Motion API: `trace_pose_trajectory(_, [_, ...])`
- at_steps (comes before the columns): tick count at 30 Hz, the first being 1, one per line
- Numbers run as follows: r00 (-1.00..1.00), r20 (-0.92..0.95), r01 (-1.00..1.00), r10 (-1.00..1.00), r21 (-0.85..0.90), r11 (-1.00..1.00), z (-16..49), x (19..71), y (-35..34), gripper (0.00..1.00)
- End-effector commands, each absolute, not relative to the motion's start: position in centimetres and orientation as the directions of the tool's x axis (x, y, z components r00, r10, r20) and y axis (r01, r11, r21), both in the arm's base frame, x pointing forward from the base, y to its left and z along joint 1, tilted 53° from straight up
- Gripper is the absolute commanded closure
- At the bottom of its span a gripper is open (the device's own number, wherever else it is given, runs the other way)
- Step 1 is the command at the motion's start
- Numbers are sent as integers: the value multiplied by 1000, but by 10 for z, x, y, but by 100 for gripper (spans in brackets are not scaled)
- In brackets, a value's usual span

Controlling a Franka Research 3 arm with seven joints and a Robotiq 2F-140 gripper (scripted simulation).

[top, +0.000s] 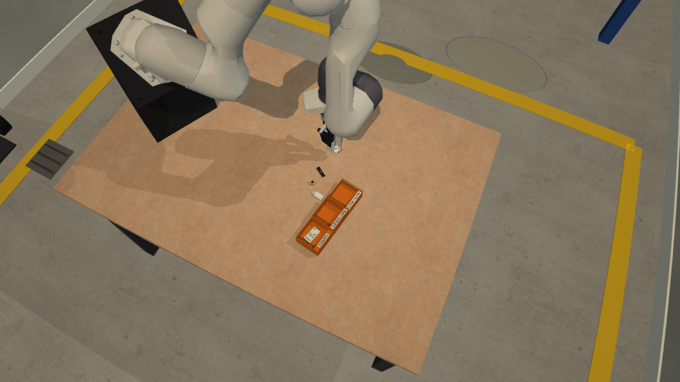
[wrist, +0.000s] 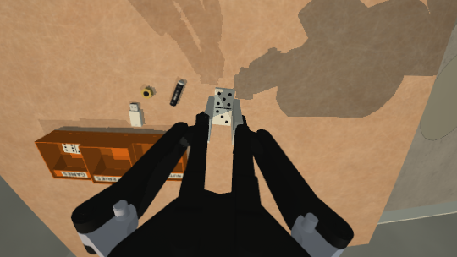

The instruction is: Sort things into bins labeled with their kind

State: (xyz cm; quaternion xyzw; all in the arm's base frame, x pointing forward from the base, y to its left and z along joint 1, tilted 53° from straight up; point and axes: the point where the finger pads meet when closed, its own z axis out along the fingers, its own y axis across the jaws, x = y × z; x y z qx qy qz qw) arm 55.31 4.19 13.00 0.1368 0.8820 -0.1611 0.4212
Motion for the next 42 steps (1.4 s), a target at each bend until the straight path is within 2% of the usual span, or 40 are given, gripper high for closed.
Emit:
trace_pose_trajectory(1, [-608,-786,381,111,-166,910,130,552,42,87])
trace_pose_trajectory(30, [-608,-786,381,111,-166,910,135,548,45,87])
trace_pose_trajectory(42, [-608,-786,381,111,-166,910,171,544,-17,87])
